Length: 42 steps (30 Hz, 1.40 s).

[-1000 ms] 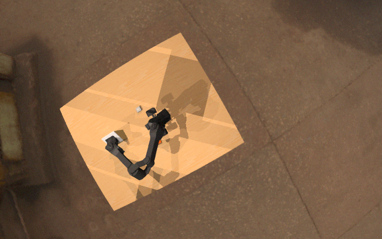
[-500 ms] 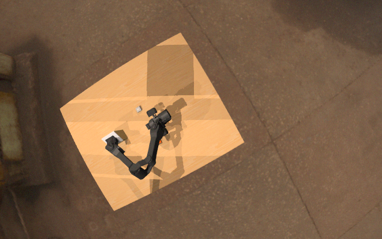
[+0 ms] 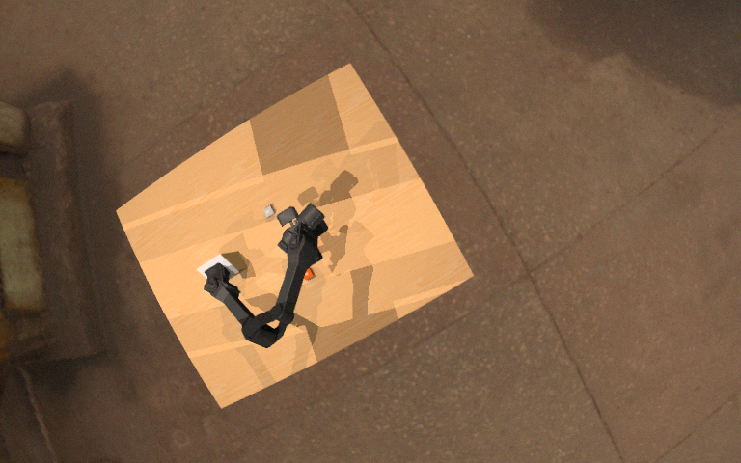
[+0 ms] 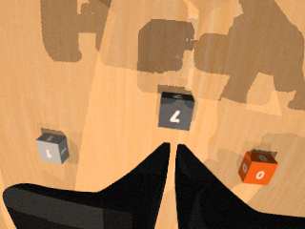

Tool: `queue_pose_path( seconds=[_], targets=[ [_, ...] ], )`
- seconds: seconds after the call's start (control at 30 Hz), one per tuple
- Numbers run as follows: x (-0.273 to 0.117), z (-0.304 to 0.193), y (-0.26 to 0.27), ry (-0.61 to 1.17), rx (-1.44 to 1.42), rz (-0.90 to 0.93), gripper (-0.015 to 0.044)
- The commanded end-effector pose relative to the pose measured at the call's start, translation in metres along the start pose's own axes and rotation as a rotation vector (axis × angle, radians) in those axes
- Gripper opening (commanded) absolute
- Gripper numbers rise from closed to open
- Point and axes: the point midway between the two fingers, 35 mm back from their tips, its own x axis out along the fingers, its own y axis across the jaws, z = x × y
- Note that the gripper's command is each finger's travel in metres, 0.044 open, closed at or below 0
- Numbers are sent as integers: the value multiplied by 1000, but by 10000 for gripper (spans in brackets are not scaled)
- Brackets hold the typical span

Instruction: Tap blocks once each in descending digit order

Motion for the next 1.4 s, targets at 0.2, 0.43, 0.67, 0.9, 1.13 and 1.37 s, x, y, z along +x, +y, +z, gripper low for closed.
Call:
queue_pose_path(
  seconds=[0.2,0.43,0.67,0.9,1.13,1.37],
  targets=[
    [-40,-5,26,-31,15,19,20],
    [-39,-66,142,-28,15,21,20],
    [-34,-73,151,-27,16,16,20],
    [44,-71,151,-28,17,12,20],
    [48,-71,151,-28,17,12,20],
    [59,-71,151,-28,17,12,20]
  ],
)
